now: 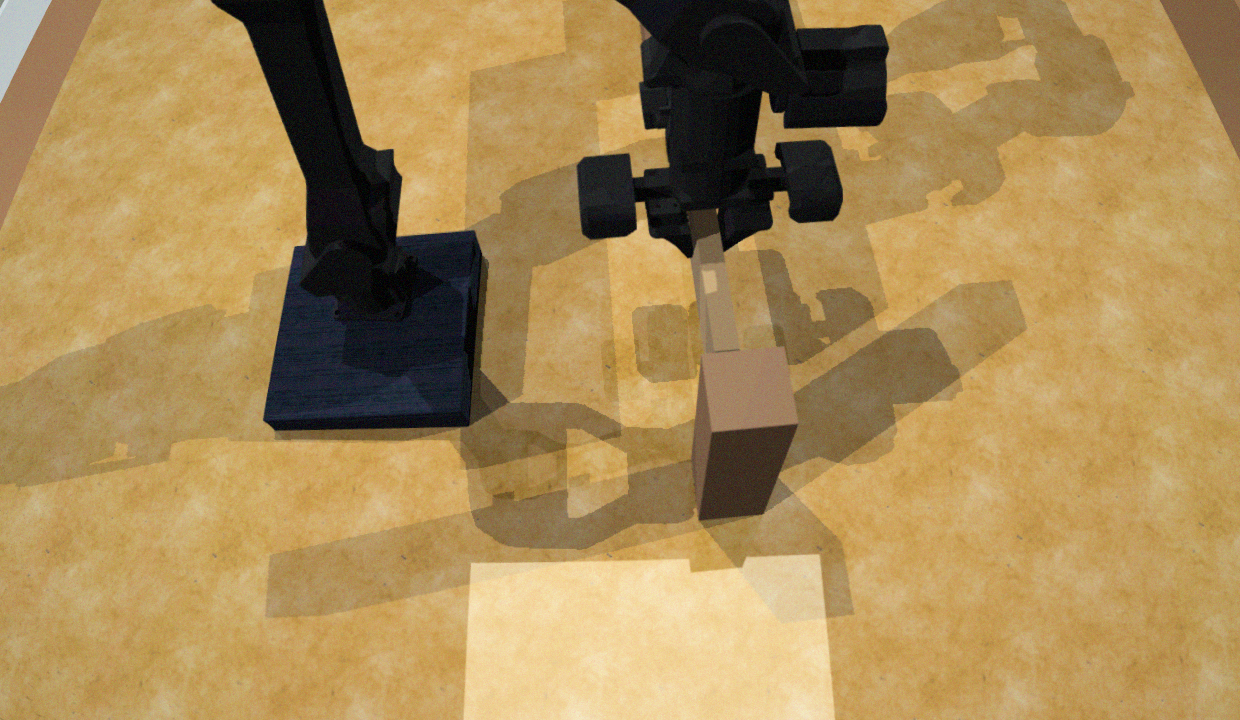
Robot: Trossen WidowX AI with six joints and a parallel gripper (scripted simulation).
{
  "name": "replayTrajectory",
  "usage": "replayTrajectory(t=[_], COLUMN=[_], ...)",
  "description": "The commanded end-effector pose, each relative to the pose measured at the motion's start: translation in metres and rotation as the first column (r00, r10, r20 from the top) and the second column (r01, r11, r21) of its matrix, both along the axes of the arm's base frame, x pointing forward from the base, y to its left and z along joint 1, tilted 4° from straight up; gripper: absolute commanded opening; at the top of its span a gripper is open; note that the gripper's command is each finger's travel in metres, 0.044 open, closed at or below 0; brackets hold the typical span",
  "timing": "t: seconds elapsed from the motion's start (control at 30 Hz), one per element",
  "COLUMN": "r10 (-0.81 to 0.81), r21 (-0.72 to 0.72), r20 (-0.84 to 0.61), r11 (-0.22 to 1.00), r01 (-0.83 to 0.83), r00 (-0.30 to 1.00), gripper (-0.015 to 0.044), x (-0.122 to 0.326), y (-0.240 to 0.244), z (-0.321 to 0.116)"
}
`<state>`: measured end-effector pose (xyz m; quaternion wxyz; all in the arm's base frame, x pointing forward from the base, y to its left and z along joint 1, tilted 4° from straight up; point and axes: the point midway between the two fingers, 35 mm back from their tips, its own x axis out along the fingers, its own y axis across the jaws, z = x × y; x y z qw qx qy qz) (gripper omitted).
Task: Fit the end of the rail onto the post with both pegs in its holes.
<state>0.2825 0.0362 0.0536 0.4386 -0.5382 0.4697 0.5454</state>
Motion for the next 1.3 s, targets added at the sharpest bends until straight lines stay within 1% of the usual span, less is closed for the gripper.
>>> replayTrajectory(t=[0.0,1.27], r10=[-0.001,-0.001], r21=[0.002,0.002], r20=[0.007,0.007], r11=[1.0,1.0], r01=[0.001,0.001], r00=[1.0,1.0], gripper=[0.0,0.0], x=[0.0006,0.0001], y=[0.0002,0.0001], z=[0.0035,0.0025])
